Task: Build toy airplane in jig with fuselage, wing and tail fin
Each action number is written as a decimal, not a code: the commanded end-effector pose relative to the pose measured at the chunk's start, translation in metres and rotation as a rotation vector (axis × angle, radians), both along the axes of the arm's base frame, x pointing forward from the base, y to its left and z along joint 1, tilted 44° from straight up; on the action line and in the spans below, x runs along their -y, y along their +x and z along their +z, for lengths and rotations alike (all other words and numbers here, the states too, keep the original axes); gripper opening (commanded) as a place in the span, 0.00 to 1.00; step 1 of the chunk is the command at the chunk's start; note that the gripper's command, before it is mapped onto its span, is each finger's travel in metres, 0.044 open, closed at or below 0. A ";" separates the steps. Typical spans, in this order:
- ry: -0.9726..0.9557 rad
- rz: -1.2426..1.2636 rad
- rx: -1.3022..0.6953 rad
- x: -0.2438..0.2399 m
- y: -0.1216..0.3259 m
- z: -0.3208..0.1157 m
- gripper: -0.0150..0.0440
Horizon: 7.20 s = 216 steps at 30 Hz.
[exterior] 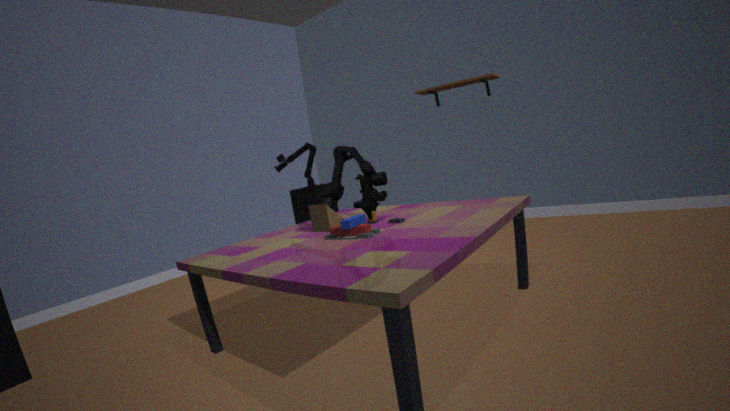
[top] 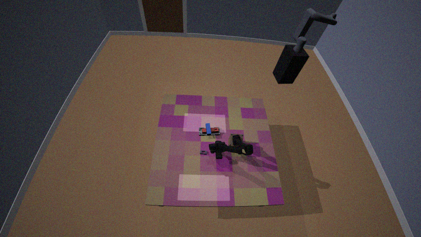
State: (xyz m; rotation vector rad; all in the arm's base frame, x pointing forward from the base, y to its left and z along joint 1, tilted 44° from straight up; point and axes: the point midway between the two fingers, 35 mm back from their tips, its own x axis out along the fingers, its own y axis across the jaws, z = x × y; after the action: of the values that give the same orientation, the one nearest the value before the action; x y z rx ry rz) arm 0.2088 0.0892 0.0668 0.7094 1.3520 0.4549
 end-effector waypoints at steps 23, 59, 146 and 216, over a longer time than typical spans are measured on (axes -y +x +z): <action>-0.033 0.011 -0.011 0.024 0.001 0.019 0.25; -0.010 -0.005 -0.007 0.091 -0.023 0.093 0.25; -0.040 0.073 0.066 0.249 -0.035 -0.125 0.25; -0.041 0.077 0.070 0.224 -0.029 -0.155 0.43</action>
State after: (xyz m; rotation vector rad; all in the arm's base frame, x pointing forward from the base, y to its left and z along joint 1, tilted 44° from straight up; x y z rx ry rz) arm 0.1795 -0.1346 -0.0883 0.6037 1.3227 0.5084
